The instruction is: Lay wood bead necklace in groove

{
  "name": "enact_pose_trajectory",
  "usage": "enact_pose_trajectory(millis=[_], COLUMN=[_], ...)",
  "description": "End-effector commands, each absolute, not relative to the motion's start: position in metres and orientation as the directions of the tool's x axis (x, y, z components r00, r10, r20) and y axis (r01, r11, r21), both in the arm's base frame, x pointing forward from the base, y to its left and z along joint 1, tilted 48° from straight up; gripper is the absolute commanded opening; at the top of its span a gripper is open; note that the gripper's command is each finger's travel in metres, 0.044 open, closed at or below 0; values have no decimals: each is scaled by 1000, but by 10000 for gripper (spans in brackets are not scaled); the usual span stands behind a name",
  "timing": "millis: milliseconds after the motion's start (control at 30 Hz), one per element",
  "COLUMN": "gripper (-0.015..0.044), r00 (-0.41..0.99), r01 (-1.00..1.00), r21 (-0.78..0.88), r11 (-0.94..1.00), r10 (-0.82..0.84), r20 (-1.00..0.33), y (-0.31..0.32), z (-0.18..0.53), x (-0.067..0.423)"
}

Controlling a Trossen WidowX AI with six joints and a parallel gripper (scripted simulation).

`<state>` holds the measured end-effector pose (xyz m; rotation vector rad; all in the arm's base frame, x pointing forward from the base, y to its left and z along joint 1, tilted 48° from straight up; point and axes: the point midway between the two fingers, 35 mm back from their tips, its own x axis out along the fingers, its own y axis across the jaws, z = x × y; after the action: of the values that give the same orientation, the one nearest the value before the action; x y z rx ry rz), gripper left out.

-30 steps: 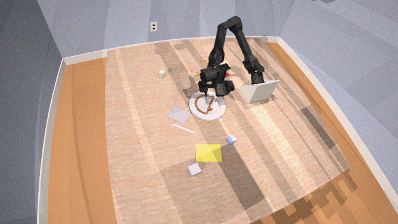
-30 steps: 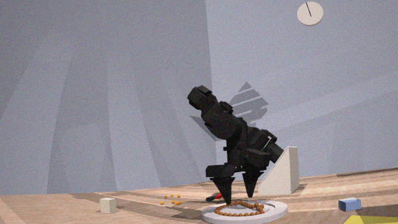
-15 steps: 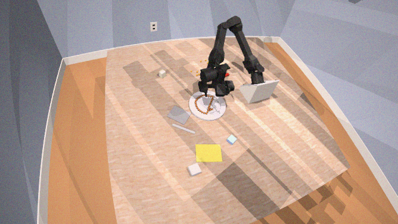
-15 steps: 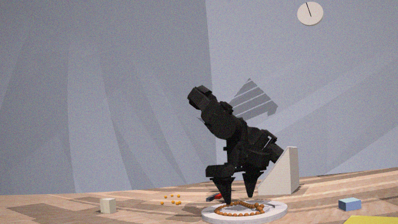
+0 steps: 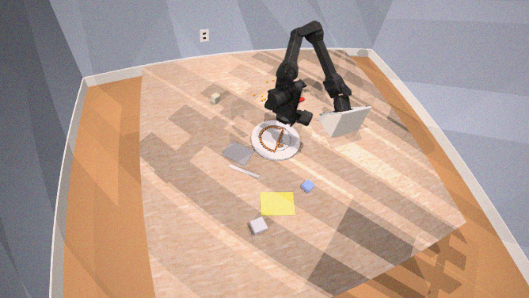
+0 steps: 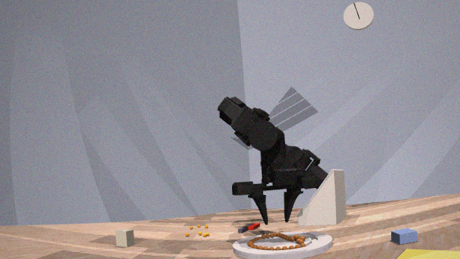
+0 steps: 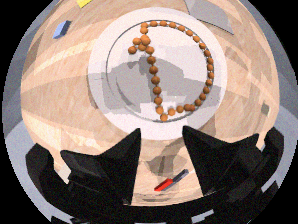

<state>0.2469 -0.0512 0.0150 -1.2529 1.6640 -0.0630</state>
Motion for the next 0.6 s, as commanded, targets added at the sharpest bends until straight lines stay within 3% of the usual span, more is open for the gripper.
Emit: enact_pose_trajectory(millis=[0, 567], gripper=[120, 120], r00=[63, 73], r01=[-520, -510], r21=[-651, -656], r11=[553, 556], r10=[-736, -732], r20=[-674, -677], y=[-43, -51], z=[25, 18], x=[252, 256])
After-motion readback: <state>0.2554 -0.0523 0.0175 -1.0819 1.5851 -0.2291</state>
